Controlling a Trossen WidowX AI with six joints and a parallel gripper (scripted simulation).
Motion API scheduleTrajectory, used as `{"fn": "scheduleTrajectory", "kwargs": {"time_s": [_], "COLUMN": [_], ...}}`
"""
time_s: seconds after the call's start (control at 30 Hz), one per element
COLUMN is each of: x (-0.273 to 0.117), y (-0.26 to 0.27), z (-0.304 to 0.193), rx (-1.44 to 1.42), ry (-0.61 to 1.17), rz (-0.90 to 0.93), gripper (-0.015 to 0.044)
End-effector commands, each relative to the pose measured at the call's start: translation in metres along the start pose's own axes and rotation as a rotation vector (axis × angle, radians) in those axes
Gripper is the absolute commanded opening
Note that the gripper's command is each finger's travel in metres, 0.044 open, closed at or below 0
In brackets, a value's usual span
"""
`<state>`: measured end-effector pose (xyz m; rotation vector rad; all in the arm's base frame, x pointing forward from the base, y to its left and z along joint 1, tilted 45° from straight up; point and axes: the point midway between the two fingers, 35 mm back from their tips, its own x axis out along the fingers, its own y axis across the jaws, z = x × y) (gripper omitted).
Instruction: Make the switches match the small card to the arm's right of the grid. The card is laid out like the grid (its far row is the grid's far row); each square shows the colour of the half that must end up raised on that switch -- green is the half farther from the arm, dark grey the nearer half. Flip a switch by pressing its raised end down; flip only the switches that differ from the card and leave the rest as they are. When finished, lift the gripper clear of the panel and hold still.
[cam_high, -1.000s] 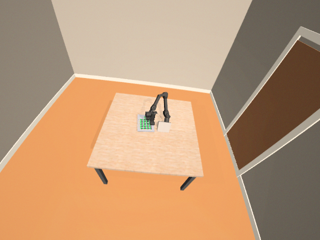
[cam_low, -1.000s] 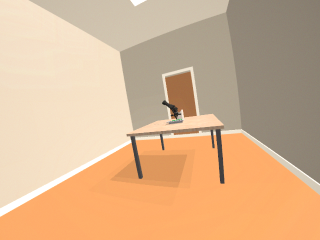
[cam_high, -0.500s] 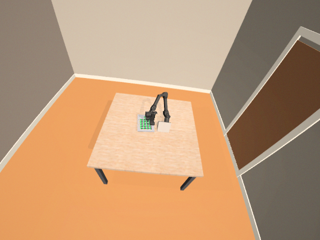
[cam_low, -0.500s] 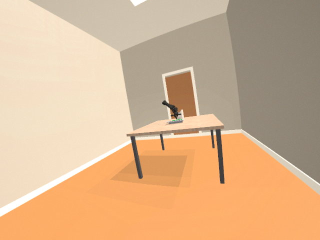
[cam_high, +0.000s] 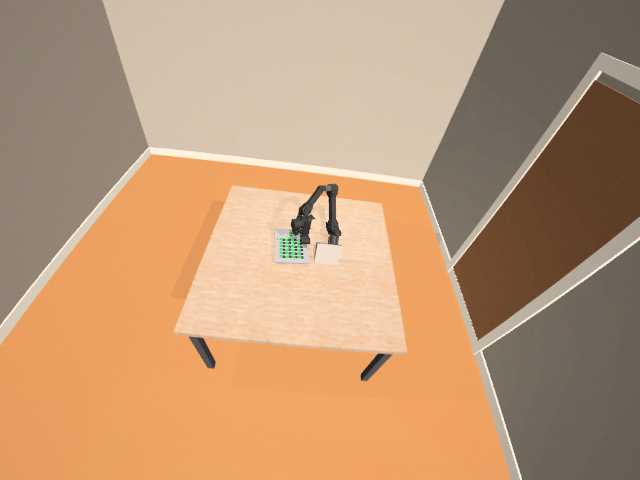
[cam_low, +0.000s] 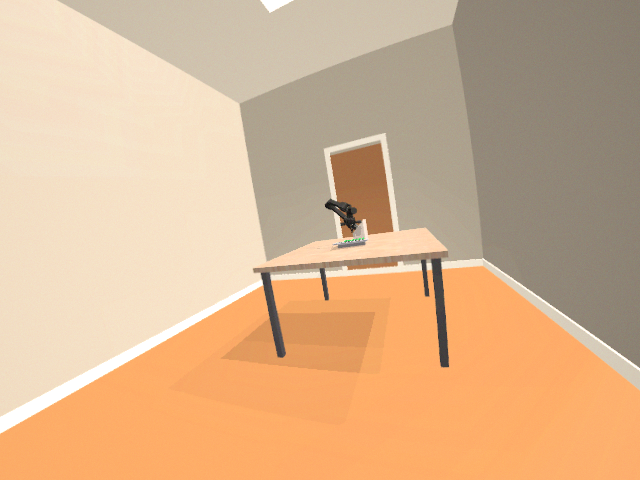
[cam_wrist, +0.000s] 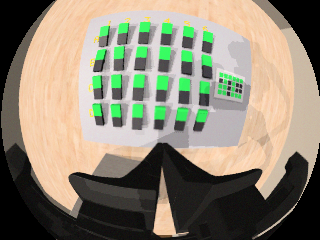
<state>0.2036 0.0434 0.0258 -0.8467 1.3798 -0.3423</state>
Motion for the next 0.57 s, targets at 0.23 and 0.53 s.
{"fn": "scheduleTrajectory", "kwargs": {"time_s": [0.23, 0.53], "x": [-0.01, -0.01], "y": [0.014, 0.014], "z": [0.066, 0.066], "rx": [0.011, 0.011], "ry": [-0.007, -0.007], "rz": [0.005, 0.005], "gripper": [0.0, 0.0]}}
